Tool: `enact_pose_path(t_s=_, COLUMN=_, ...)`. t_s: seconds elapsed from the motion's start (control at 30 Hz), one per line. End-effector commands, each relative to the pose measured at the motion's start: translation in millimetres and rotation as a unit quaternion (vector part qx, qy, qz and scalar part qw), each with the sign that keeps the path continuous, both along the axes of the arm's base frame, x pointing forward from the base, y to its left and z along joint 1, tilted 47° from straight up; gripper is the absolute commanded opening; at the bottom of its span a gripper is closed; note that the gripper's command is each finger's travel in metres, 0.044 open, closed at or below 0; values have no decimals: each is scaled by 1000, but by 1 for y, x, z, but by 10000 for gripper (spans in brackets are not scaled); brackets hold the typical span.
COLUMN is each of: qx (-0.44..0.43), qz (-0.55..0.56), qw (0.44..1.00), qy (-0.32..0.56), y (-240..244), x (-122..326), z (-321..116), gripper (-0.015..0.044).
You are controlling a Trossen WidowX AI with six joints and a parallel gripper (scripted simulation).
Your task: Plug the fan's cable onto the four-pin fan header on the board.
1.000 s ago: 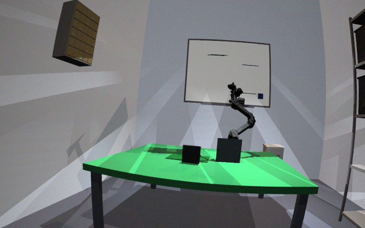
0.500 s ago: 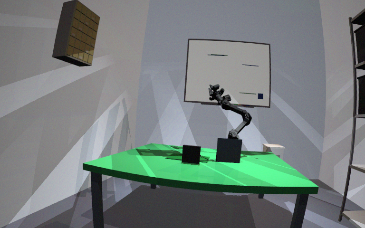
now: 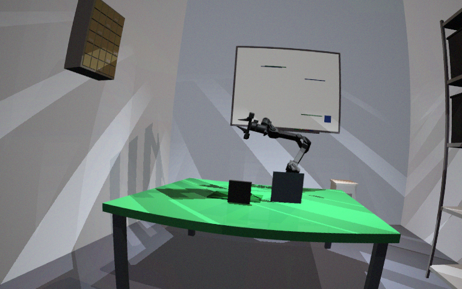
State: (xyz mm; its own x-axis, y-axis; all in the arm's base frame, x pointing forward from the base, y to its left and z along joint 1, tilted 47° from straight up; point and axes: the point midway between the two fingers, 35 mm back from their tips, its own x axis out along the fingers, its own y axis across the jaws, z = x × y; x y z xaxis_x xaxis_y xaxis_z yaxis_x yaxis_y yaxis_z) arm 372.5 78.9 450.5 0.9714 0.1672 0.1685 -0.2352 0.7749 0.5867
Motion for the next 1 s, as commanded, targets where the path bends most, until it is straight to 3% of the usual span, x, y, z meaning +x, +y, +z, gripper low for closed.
enact_pose_path(t_s=0.0, qx=94, qz=-35, qw=986, qy=130, y=-6, x=26, z=-74, gripper=210)
enact_pose_path(t_s=0.23, qx=222, qz=-132, qw=924, qy=281, y=-21, x=34, z=-176, gripper=210)
enact_pose_path(t_s=0.5, qx=326, qz=-291, qw=814, qy=383, y=-49, x=10, z=-279, gripper=210)
enact_pose_path(t_s=0.73, qx=375, qz=-452, qw=704, qy=400, y=-76, x=-34, z=-349, gripper=210)
enact_pose_path(t_s=0.97, qx=378, qz=-600, qw=611, qy=351, y=-105, x=-89, z=-392, gripper=210)
